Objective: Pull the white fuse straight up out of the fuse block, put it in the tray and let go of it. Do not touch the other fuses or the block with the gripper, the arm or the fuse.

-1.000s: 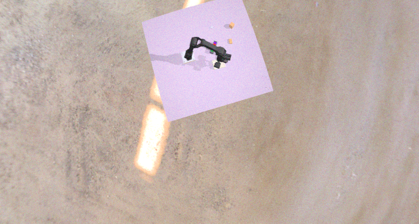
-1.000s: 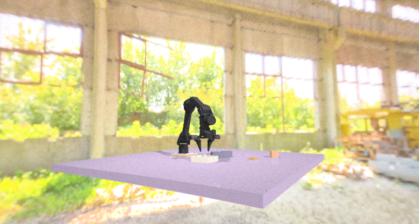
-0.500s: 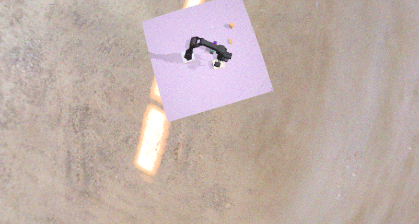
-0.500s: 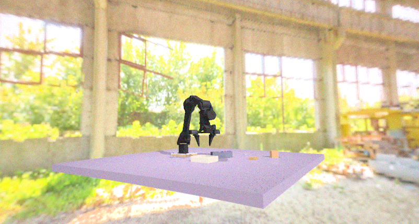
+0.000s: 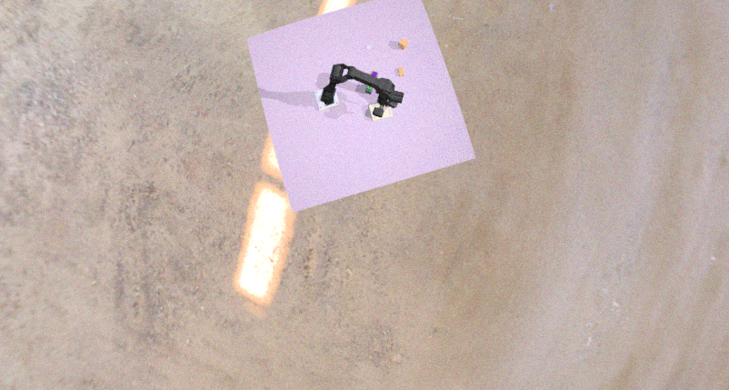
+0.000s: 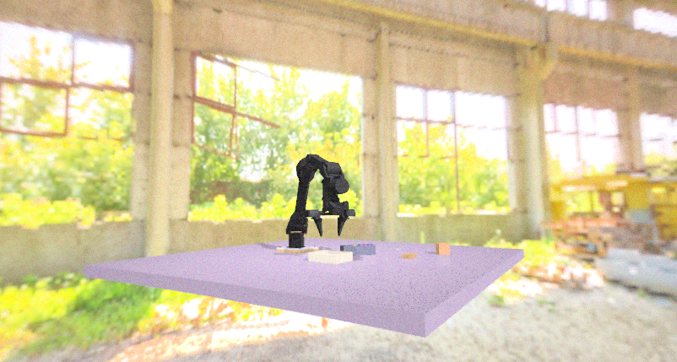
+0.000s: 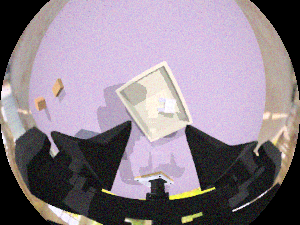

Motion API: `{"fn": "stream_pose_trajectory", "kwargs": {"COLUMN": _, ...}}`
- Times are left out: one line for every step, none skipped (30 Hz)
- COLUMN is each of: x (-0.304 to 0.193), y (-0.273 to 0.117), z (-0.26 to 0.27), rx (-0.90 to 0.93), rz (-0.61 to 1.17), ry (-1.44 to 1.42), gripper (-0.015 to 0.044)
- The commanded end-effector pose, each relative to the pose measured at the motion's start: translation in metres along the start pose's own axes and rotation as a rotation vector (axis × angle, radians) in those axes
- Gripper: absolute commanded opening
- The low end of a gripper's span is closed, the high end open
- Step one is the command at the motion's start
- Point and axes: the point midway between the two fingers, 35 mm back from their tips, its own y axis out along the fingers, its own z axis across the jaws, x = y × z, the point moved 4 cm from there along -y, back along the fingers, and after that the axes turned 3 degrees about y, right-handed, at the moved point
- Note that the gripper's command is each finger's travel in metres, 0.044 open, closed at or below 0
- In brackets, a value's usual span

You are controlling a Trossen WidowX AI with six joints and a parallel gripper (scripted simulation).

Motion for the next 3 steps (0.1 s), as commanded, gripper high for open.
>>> {"fn": "stream_pose_trajectory", "kwargs": {"x": 0.0, "y": 0.0002, "z": 0.0, "rx": 0.0, "rz": 0.0, "ry": 0.0, "gripper": 0.033}}
{"fn": "stream_pose_trajectory", "kwargs": {"x": 0.0, "y": 0.0002, "z": 0.0, "rx": 0.0, "rz": 0.0, "ry": 0.0, "gripper": 0.033}}
{"fn": "stream_pose_trajectory", "kwargs": {"x": 0.0, "y": 0.0002, "z": 0.0, "rx": 0.0, "rz": 0.0, "ry": 0.0, "gripper": 0.033}}
